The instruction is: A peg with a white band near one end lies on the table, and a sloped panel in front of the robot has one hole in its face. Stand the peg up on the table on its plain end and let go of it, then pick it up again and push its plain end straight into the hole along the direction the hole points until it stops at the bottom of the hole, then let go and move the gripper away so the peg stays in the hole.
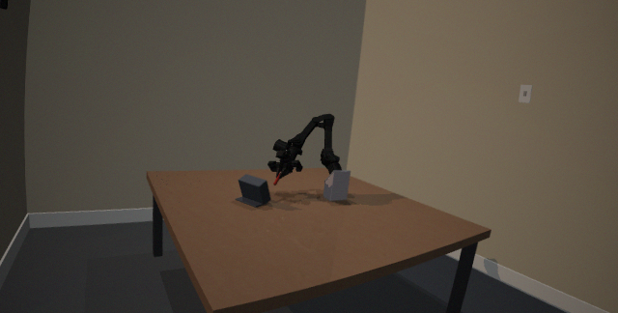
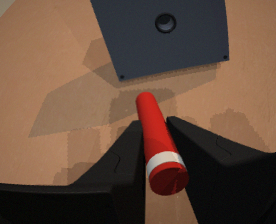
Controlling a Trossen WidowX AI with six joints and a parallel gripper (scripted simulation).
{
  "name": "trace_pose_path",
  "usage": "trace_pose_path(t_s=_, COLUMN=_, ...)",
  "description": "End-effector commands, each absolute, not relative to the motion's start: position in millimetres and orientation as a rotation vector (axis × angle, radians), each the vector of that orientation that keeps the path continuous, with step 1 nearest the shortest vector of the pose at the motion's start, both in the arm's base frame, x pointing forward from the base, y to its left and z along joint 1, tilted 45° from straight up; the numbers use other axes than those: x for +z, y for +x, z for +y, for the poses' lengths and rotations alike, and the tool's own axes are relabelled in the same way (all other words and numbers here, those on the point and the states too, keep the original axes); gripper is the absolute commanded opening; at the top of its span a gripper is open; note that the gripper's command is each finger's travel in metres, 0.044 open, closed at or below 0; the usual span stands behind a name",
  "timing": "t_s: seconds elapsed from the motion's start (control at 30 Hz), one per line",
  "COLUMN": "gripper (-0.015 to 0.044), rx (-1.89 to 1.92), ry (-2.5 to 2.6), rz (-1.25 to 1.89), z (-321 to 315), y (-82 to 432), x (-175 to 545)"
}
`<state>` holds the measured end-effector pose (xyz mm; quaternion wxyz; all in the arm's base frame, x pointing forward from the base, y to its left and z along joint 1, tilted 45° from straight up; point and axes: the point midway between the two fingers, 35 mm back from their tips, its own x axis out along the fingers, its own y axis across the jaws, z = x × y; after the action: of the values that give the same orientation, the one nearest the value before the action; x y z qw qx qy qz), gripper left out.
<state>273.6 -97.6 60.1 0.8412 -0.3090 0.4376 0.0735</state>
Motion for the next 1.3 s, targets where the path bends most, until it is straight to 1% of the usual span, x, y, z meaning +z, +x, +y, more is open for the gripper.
trace_pose_path(t_s=0.0, gripper=0.0000, rx=0.169, ry=-0.675, rz=0.874, z=-97.6, y=274.0, x=62.0)
trace_pose_path(t_s=0.27, gripper=0.0000, rx=0.181, ry=-0.718, rz=0.788, z=-98.8, y=275.8, x=67.5)
trace_pose_path(t_s=1.27, gripper=0.0000, rx=0.187, ry=-0.769, rz=0.705, z=-101.5, y=301.3, x=61.6)
